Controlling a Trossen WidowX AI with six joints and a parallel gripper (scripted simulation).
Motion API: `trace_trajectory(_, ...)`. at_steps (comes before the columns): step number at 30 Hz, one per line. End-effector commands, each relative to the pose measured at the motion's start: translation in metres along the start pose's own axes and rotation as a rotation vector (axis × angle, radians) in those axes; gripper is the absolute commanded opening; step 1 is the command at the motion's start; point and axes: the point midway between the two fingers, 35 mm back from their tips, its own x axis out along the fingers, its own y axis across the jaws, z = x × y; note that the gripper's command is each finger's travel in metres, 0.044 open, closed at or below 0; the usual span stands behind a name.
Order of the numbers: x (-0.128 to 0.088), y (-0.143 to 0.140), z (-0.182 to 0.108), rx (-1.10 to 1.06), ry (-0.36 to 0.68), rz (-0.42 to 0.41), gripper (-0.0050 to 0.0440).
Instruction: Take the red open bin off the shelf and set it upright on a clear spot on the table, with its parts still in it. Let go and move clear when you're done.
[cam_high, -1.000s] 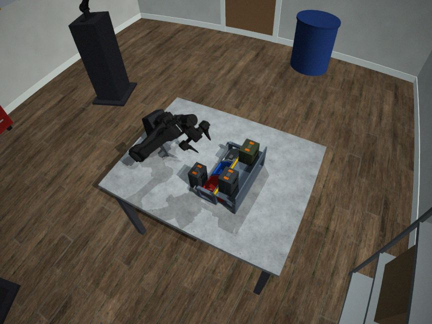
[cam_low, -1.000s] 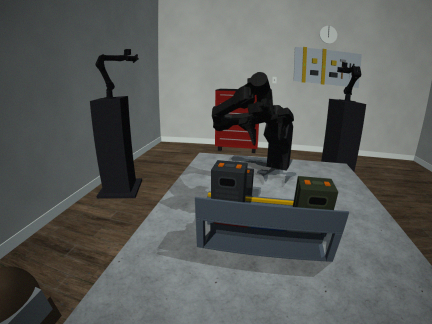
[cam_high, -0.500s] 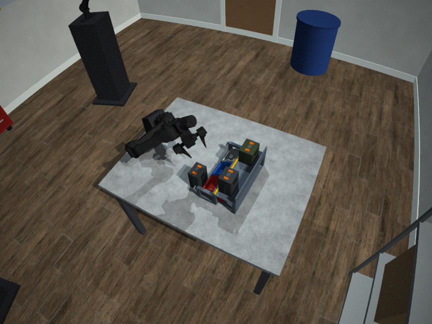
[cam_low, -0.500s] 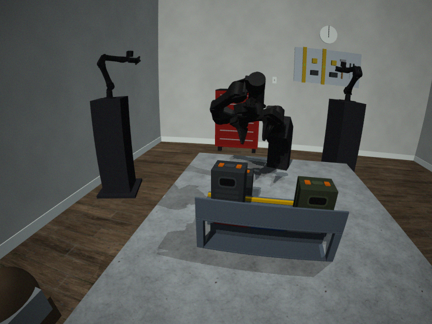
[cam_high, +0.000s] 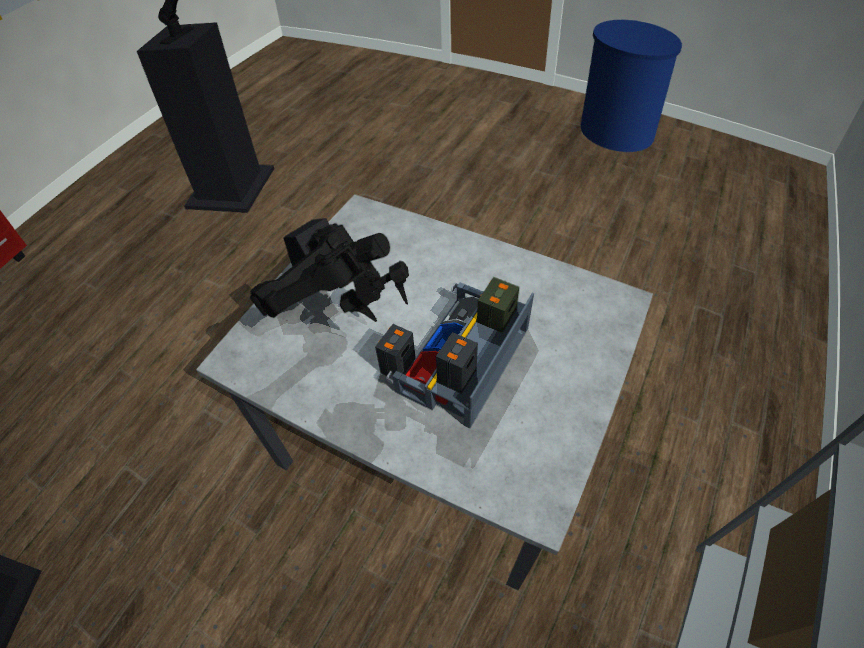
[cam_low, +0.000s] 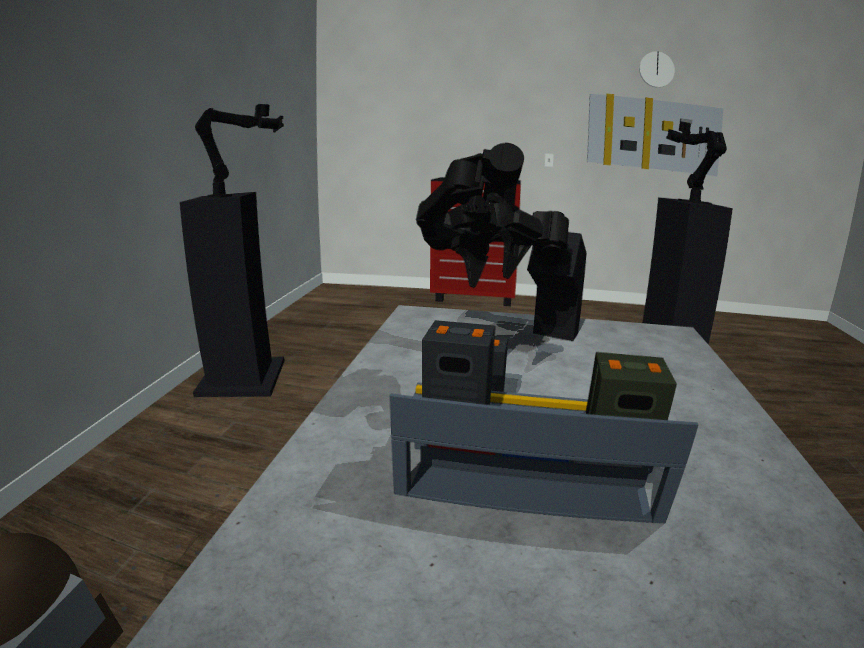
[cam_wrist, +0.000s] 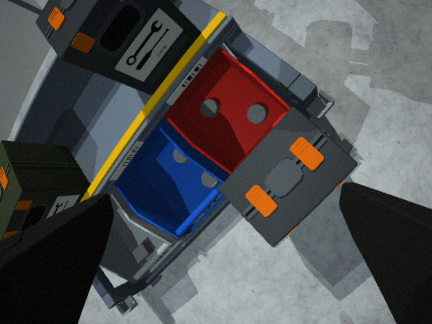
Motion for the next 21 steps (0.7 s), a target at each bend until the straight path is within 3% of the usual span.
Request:
trace_trajectory(1,0.042,-0.010,0.004,0.022,0.082,-0.103,0.0440)
trace_trajectory(7,0.042,-0.010,0.004,0.022,0.082,-0.103,0.0440)
trace_trajectory(8,0.013,-0.003,0.003,0.053,0.029,0.004,0.0440)
trace_trajectory(12,0.056,-0.014,0.006,0.207,0.080,-0.126,0.0440)
trace_trajectory(21,0.056,-0.014,0.006,0.206,0.081,-0.117,0.0440)
